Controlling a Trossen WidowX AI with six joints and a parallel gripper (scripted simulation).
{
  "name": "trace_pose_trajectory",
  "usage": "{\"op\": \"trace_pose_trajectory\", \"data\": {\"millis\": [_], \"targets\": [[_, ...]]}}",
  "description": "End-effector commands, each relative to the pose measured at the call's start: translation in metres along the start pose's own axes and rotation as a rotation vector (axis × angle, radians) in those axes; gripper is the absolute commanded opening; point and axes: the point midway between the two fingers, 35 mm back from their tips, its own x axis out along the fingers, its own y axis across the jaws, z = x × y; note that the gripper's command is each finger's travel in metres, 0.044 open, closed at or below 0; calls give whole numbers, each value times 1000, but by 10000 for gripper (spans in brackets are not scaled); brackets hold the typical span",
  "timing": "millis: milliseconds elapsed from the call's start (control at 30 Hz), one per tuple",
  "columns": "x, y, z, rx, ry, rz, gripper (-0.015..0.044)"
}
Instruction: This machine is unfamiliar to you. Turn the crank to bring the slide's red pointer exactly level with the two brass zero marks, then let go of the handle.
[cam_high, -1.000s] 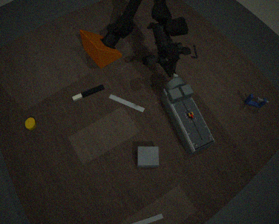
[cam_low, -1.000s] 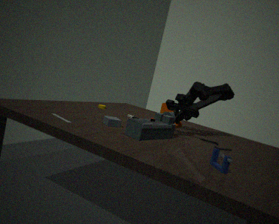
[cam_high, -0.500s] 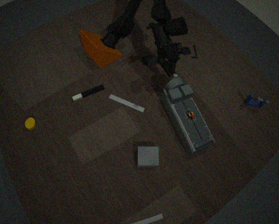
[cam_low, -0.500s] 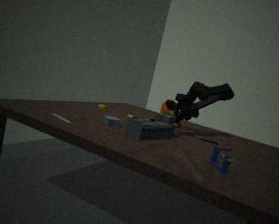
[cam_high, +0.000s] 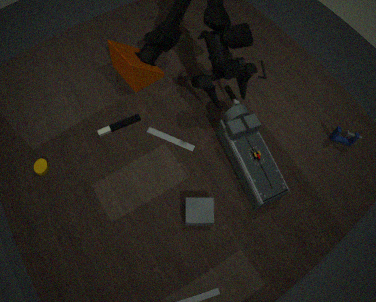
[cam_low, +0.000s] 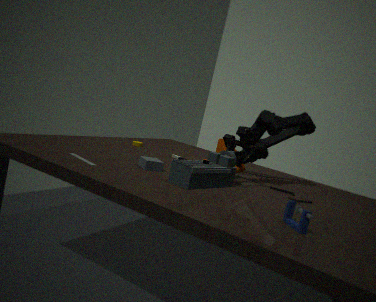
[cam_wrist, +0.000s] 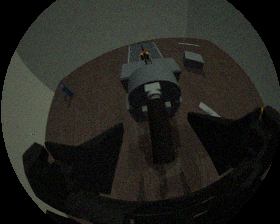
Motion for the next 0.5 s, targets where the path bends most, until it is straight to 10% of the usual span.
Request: {"op": "trace_pose_trajectory", "data": {"millis": [0, 467], "targets": [[-2, 0, 3, 0, 0, -2, 440], [-38, 0, 38, -1, 1, -3, 440]]}}
